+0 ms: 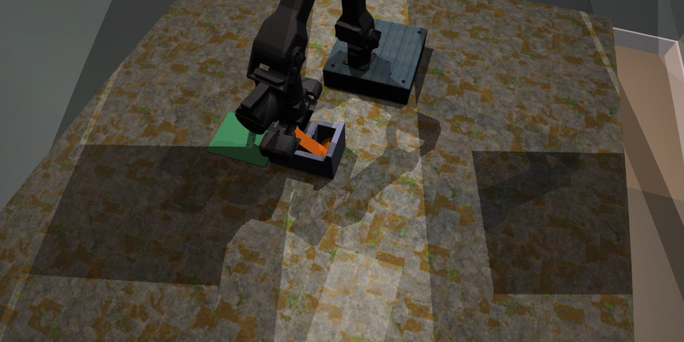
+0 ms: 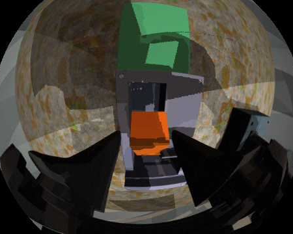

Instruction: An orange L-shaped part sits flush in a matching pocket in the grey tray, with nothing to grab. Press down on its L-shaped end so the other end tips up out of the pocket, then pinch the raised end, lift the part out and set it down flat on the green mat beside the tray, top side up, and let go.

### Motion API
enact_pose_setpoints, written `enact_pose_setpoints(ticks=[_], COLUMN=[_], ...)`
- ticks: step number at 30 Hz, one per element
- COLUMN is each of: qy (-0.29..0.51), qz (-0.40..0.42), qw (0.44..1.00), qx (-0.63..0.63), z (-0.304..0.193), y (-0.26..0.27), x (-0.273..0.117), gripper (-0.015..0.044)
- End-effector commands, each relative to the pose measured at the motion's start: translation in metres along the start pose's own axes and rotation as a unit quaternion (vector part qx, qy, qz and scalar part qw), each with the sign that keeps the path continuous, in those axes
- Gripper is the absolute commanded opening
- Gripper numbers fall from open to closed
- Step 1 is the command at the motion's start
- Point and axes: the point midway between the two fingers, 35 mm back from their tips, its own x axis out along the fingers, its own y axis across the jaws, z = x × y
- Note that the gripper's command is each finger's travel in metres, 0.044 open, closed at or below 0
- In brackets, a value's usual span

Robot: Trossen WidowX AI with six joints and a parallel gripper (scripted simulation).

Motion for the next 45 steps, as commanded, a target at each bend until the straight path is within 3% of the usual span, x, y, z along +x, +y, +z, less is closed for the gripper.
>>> enact_pose_setpoints(ticks=[1,4,14,17,45], qy=[0.000,0.000,0.000,0.000,0.002], qz=[0.001,0.001,0.001,0.001,0.000], qw=[1.000,1.000,1.000,1.000,1.000], qx=[0.000,0.000,0.000,0.000,0.002], z=[0.000,0.000,0.000,0.000,0.000], y=[0.000,0.000,0.000,0.000,0.001], x=[-0.001,-0.001,-0.001,-0.001,-0.033], gripper=[0.0228,0.0149,0.0082,0.0003,0.0000])
